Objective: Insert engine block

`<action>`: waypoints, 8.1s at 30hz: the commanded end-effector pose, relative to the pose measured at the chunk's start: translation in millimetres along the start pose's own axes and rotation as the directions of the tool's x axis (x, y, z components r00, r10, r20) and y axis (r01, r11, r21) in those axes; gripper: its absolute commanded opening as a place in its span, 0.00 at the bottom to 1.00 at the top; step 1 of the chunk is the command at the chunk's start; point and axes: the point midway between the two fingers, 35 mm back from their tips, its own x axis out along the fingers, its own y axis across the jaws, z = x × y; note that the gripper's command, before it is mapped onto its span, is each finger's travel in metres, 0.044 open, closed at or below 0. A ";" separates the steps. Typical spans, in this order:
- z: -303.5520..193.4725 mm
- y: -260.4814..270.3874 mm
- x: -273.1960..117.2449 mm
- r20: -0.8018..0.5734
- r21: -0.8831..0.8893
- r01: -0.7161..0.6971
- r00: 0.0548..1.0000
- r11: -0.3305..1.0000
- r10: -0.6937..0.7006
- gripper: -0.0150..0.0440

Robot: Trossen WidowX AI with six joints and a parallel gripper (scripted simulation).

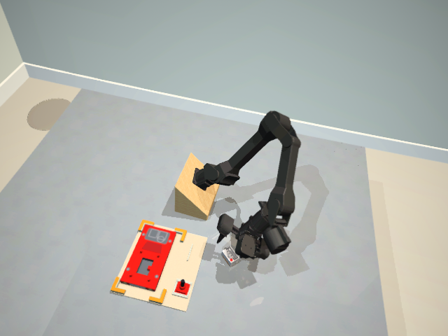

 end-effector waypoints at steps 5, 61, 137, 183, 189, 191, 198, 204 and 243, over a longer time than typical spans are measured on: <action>0.4 -4.2 -1.4 -0.105 -0.230 -0.106 0.991 0.968 0.083 1.00; 14.6 0.1 17.0 -0.223 -0.709 -0.448 0.875 0.545 0.429 1.00; 58.8 -64.9 -75.7 -0.224 -0.655 -0.455 0.879 0.603 0.421 0.25; 119.1 -152.4 16.7 -0.218 -0.318 -0.464 0.885 0.827 0.412 0.25; 122.7 -165.2 30.1 -0.218 -0.267 -0.460 0.885 0.847 0.412 0.25; 123.6 -169.6 34.7 -0.218 -0.251 -0.459 0.885 0.852 0.412 0.25; 126.0 -184.8 50.9 -0.219 -0.191 -0.453 0.884 0.871 0.412 0.25; 127.0 -197.9 65.0 -0.219 -0.139 -0.447 0.884 0.884 0.413 0.25; 126.5 -234.7 107.9 -0.219 0.014 -0.424 0.883 0.906 0.416 0.52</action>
